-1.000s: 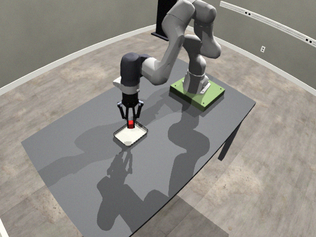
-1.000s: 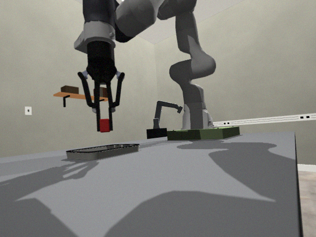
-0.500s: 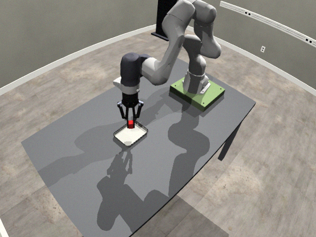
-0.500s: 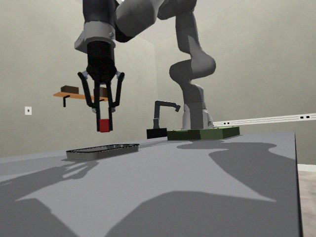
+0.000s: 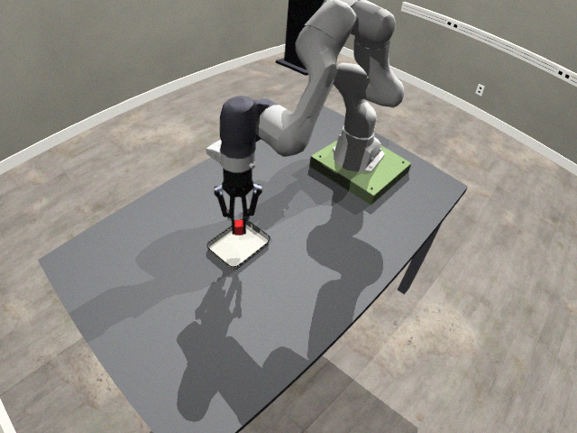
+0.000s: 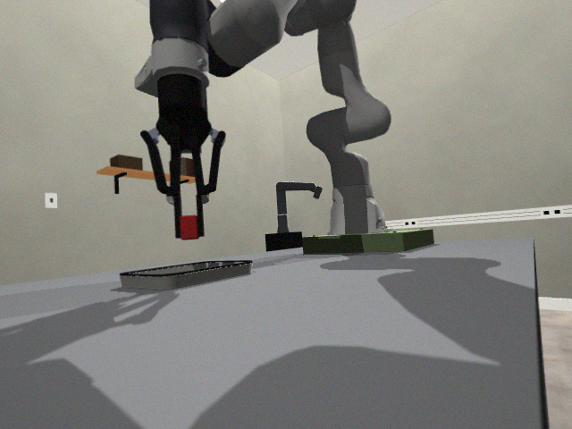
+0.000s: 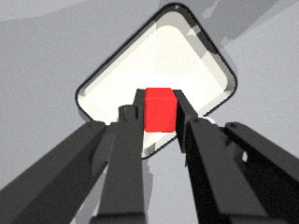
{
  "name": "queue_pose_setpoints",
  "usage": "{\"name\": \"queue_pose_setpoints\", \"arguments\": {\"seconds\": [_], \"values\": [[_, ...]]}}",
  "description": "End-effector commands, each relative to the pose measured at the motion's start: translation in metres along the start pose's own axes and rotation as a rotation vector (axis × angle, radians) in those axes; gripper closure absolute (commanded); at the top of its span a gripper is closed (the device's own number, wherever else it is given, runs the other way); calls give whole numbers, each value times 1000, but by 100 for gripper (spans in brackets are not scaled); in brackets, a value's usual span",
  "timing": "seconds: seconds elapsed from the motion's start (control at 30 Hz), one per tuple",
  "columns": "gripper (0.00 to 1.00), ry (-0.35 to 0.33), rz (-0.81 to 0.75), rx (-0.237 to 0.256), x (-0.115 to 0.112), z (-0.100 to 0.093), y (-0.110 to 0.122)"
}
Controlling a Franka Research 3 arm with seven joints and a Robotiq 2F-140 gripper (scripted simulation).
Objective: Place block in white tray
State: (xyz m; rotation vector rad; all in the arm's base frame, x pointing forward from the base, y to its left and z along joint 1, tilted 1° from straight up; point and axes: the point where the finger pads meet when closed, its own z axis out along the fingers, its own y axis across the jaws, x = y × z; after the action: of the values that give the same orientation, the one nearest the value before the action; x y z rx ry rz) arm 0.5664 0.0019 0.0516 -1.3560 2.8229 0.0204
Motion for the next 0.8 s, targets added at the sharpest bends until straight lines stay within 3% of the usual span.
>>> {"name": "queue_pose_setpoints", "arguments": {"seconds": [0.0, 0.23, 0.77], "values": [[90, 1, 5, 1, 0, 2, 0], [90, 1, 5, 1, 0, 9, -1], [90, 1, 5, 1, -1, 46, -2]]}}
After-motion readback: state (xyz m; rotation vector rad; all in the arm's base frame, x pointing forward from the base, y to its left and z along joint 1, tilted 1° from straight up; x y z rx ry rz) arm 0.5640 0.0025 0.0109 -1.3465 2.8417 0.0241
